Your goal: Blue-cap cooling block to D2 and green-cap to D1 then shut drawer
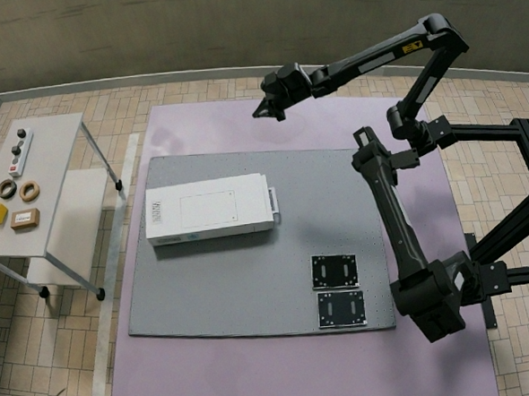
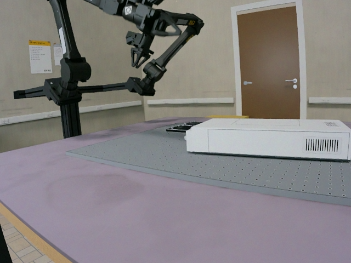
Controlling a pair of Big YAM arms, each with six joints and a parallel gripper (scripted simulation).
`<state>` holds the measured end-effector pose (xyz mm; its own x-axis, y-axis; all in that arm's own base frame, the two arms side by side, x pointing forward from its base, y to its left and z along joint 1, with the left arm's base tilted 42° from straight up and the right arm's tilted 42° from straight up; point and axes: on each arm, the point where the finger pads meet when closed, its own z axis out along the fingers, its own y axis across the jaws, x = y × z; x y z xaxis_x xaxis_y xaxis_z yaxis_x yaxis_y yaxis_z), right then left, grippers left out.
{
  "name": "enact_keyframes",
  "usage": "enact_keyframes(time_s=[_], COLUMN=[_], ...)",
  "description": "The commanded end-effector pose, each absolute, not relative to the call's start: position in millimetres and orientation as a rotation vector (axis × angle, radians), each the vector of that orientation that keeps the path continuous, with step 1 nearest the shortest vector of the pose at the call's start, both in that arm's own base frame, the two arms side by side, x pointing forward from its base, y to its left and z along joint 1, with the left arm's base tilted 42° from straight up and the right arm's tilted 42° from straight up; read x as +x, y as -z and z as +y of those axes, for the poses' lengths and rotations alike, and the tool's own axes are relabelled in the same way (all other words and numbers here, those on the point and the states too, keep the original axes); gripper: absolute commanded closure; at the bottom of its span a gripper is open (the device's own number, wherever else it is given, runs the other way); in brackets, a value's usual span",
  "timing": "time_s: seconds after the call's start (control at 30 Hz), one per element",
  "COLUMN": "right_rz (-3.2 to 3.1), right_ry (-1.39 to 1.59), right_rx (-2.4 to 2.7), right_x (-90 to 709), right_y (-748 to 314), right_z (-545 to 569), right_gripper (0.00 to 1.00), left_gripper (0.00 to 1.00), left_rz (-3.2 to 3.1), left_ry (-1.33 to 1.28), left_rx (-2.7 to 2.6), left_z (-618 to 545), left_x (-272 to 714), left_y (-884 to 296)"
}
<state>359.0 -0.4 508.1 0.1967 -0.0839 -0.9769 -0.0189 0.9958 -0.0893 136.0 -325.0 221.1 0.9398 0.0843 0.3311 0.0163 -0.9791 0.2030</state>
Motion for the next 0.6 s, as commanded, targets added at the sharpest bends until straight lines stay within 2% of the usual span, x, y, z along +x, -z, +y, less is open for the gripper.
enact_keyframes(time_s=[0.0,0.57], right_rz=[1.266,1.166], right_ry=[0.021,0.011], right_rx=[-0.098,-0.115], right_x=[350.4,304.9], right_y=[-564.5,-627.5], right_z=[9.4,20.2], right_gripper=[1.0,1.0], left_gripper=[0.72,0.72], left_rz=[0.078,0.078], left_ry=[-0.511,-0.511], left_rx=[2.863,2.863], left_z=[-332.9,-332.9], left_x=[136.2,136.2], left_y=[-234.6,-234.6])
